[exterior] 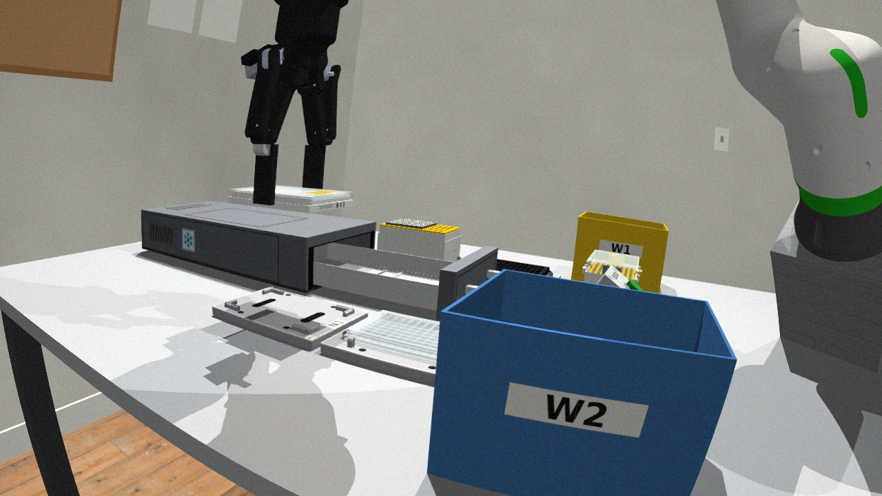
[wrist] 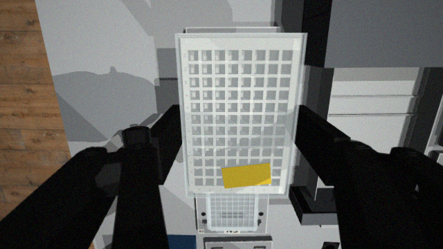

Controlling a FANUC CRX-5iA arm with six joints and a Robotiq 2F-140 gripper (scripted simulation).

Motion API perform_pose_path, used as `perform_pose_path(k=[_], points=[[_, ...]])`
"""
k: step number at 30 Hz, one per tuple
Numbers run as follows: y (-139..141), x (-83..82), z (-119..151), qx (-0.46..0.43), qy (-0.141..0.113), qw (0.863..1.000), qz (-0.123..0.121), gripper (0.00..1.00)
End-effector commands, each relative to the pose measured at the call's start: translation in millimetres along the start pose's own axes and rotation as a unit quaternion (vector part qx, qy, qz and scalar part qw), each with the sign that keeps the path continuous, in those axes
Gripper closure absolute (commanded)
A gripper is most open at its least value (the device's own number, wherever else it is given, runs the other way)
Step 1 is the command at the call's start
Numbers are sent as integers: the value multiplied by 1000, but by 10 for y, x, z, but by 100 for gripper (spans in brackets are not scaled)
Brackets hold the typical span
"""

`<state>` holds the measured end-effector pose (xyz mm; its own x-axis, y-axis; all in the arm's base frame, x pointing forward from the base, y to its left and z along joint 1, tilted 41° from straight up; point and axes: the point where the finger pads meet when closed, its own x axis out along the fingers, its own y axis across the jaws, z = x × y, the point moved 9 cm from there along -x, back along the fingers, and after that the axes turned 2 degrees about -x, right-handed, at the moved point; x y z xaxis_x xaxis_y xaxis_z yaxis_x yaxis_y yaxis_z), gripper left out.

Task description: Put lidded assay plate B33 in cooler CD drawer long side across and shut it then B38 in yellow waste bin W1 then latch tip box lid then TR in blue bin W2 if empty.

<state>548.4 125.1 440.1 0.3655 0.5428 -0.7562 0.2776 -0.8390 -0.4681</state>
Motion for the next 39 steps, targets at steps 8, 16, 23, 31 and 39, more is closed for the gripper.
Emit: perform_pose_path(k=[8, 16, 23, 31, 39], points=[[121, -11, 50, -83, 1, 997, 0, 90], [316, -11, 139, -215, 1, 977, 1, 90], [437, -10, 193, -296, 1, 955, 1, 90], [632, -10, 281, -420, 1, 907, 1, 90], [778, -10, 347, -509, 1, 861, 1, 90]])
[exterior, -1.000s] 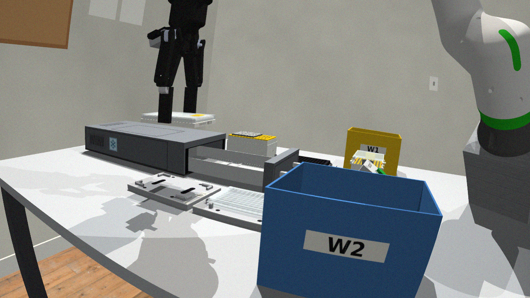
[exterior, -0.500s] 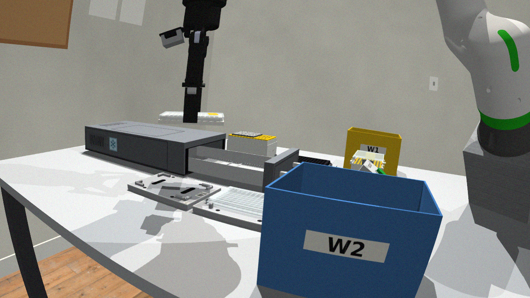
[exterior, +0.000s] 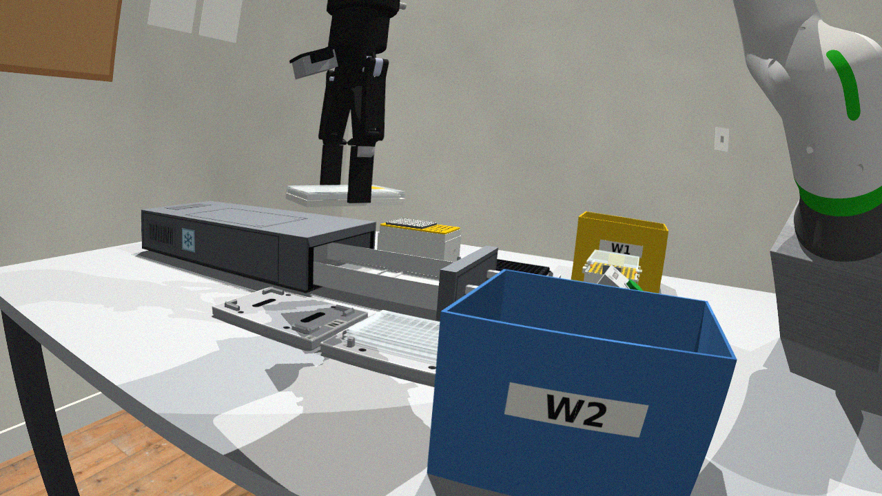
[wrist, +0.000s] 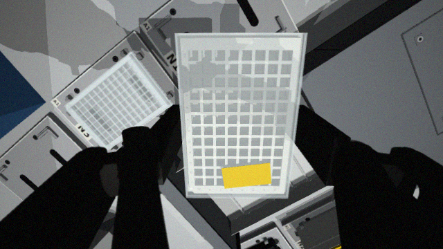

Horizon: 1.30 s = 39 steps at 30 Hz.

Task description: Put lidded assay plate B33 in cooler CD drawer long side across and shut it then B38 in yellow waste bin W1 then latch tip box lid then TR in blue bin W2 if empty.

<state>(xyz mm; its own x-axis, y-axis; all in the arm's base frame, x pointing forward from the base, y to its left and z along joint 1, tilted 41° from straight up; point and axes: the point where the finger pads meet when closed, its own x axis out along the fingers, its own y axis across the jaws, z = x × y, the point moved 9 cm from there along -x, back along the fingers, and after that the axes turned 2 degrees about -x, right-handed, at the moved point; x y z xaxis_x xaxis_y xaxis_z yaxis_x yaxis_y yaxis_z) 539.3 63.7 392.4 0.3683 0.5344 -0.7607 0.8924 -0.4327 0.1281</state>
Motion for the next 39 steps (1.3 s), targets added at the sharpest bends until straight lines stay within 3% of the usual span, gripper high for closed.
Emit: perform_pose_path(k=[1, 6, 12, 14, 18, 39], points=[[19, -4, 94, -56, 4, 998, -2, 90], [40, -2, 226, -139, 4, 990, -1, 90], [65, -1, 384, -238, 5, 971, -1, 90], [65, -1, 384, -238, 5, 971, -1, 90], [82, 0, 489, -295, 5, 955, -1, 90], [163, 5, 990, -295, 4, 955, -1, 90]])
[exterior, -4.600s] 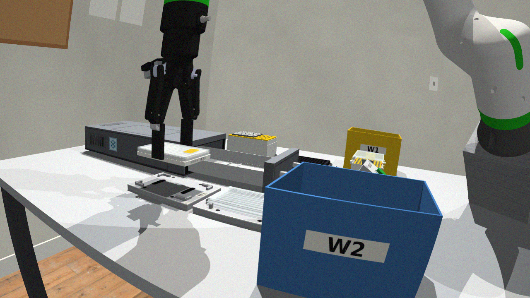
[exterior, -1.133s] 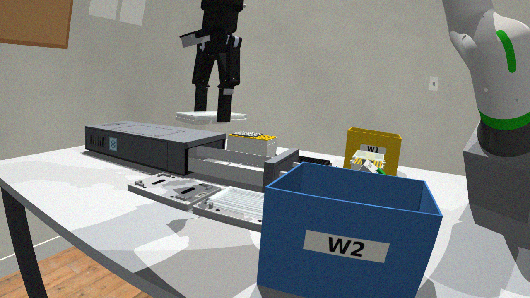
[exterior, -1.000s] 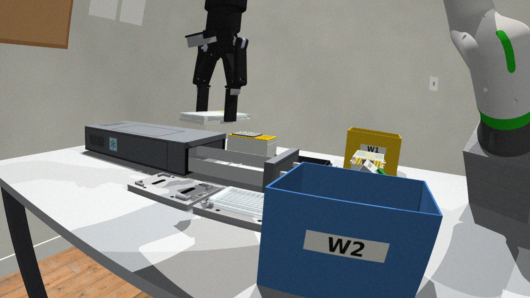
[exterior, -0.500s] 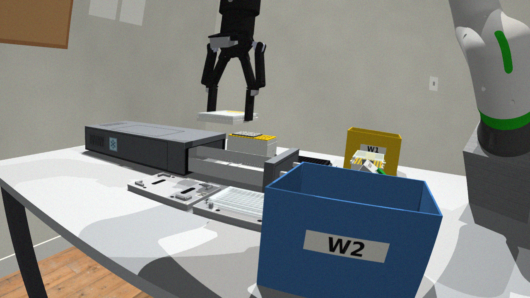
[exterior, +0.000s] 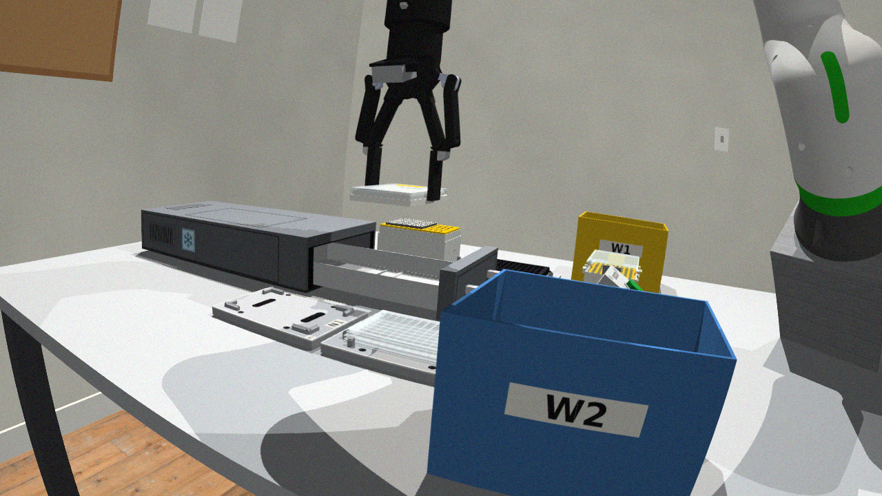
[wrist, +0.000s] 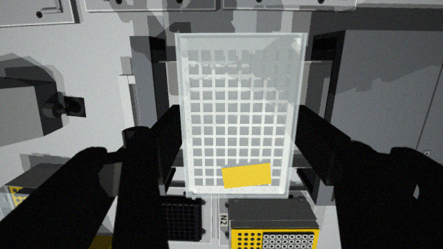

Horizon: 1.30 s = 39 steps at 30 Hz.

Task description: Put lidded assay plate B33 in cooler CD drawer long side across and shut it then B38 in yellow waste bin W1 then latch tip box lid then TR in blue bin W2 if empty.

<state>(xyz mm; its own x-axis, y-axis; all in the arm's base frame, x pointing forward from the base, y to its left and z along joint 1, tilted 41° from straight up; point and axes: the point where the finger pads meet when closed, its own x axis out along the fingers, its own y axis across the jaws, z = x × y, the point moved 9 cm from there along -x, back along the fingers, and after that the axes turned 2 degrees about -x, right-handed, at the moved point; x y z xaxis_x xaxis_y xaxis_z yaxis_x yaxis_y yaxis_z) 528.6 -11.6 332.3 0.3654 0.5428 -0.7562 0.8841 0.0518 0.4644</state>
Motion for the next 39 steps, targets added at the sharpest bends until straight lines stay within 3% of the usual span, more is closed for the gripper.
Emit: perform_pose_path(k=[1, 13, 22, 39], points=[[-22, -9, 57, 0, 0, 1000, 1, 90], [-140, -9, 308, 0, 0, 1000, 1, 90], [-137, -9, 304, 0, 0, 1000, 1, 90], [-133, 190, 300, 0, 0, 1000, 1, 90]])
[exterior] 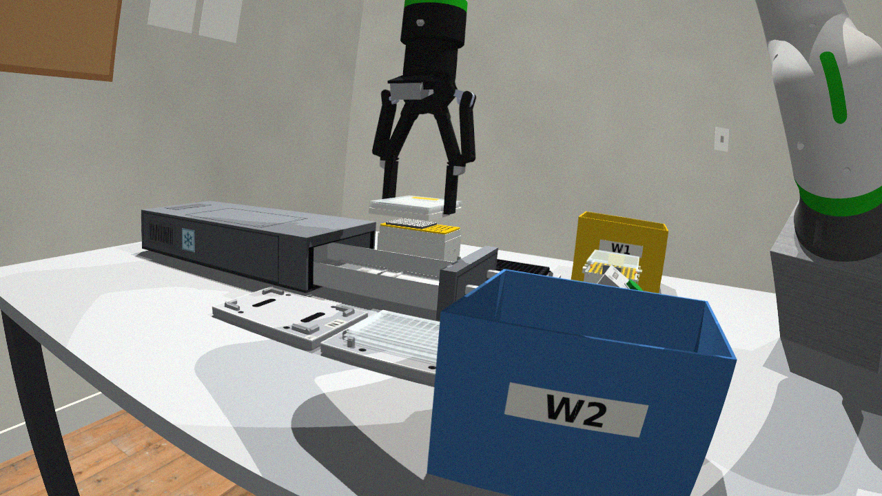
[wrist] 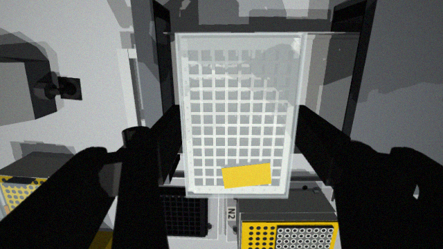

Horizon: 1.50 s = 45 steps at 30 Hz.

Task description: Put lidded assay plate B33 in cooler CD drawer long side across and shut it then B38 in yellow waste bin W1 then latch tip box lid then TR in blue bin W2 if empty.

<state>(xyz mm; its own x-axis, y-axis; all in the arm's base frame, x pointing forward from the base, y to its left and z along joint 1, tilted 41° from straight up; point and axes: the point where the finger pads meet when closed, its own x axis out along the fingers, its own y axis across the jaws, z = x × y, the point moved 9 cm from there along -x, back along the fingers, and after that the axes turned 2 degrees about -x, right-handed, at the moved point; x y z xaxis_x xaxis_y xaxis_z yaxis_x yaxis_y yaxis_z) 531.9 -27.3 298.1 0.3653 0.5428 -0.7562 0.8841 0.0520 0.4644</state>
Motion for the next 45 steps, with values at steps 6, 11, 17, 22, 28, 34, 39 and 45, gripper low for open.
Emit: perform_pose_path(k=[6, 11, 17, 22, 28, 34, 39, 45], points=[[5, 58, 0, 0, 0, 1000, 1, 90], [5, 125, -1, 0, 0, 1000, 1, 90], [6, 205, -1, 0, 0, 1000, 1, 90], [6, 245, -1, 0, 0, 1000, 1, 90], [7, 325, -2, 0, 0, 1000, 1, 90], [7, 405, -2, 0, 0, 1000, 1, 90], [7, 445, -2, 0, 0, 1000, 1, 90], [7, 525, -2, 0, 0, 1000, 1, 90]])
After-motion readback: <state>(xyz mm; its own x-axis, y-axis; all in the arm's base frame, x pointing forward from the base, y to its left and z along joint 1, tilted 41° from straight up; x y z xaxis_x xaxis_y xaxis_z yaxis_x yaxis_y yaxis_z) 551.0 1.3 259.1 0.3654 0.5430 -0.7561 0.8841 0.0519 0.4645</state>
